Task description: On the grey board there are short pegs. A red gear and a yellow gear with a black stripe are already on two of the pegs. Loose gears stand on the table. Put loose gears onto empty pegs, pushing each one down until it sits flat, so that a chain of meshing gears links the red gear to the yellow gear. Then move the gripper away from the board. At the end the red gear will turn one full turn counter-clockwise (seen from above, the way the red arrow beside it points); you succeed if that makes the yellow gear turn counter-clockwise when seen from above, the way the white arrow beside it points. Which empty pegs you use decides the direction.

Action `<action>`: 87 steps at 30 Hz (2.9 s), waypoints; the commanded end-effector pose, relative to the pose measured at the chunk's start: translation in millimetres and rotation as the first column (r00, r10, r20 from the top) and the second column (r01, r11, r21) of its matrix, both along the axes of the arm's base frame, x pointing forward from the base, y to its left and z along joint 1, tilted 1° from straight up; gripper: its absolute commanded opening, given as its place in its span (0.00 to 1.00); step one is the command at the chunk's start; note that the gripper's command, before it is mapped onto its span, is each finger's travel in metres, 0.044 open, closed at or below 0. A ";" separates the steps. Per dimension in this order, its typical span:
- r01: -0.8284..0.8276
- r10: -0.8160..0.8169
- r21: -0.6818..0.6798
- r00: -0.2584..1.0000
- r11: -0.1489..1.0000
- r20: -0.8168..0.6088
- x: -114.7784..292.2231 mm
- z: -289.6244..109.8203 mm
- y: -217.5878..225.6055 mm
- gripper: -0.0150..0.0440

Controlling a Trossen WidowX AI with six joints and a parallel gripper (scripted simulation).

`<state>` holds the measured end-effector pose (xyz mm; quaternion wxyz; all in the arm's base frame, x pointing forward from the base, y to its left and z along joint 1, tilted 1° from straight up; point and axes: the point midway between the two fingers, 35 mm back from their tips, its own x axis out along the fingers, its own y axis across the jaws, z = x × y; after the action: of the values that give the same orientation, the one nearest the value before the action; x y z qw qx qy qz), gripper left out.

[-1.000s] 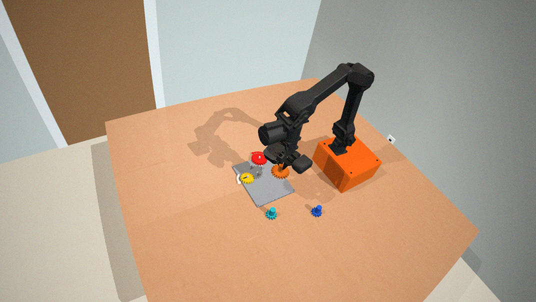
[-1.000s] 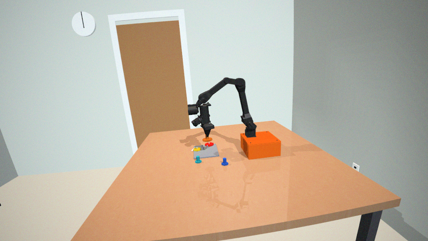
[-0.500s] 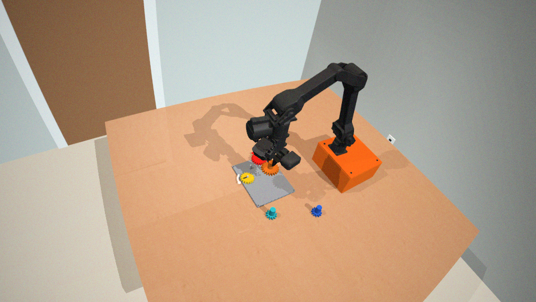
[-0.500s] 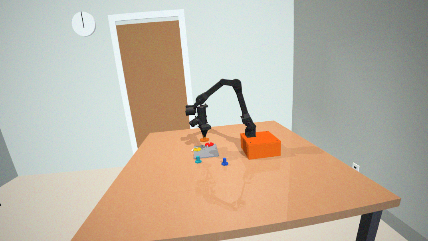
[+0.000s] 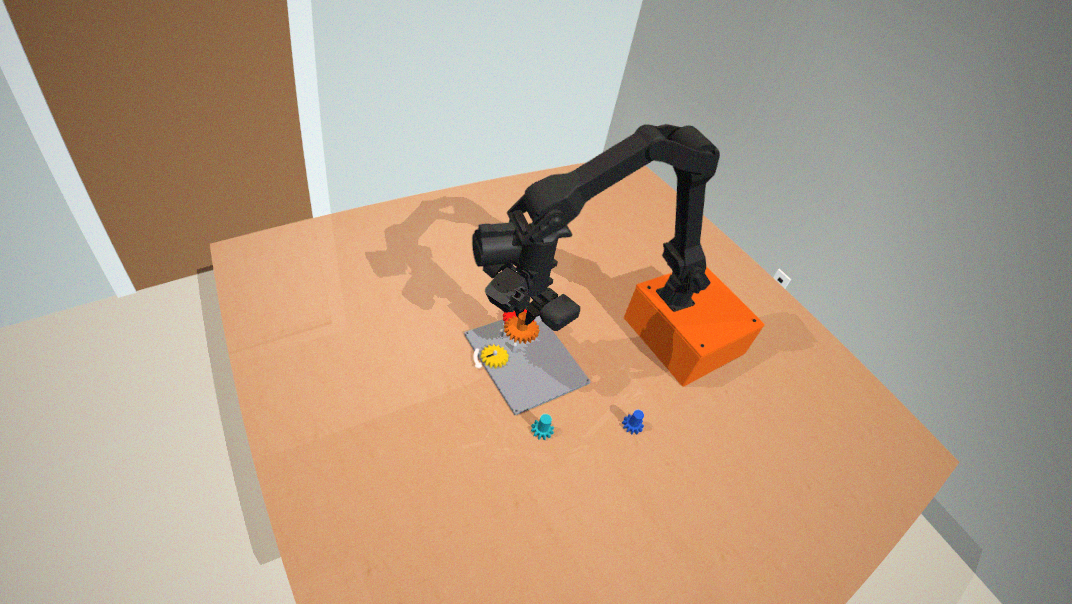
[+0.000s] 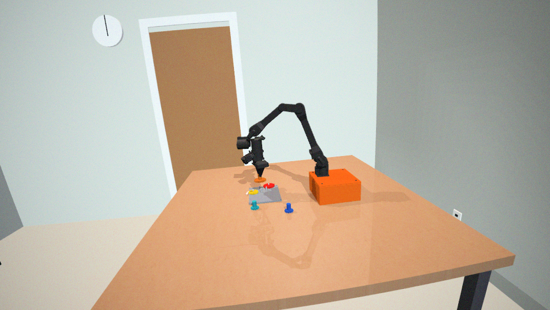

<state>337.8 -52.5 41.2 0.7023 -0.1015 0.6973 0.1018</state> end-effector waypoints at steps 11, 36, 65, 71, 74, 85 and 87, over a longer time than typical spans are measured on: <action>-0.020 0.020 -0.007 1.000 1.000 0.001 8.9 -17.2 -41.2 0.25; -0.023 0.023 -0.008 1.000 1.000 0.003 9.9 -16.3 -51.6 0.25; -0.041 0.041 -0.009 0.999 0.999 0.003 10.5 -52.9 -51.6 0.25; 0.056 -0.056 -0.008 0.998 0.998 0.003 9.9 -62.2 -51.5 0.25; 0.093 -0.093 -0.007 0.996 0.996 0.003 9.8 -66.6 -51.8 0.25; 0.034 -0.034 -0.008 0.999 0.999 0.003 10.7 -62.7 -51.6 0.25; -0.004 0.004 -0.008 1.000 1.000 0.003 10.6 -62.8 -51.3 0.25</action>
<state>348.8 -104.2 -20.4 0.7064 -0.0865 0.6978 0.0810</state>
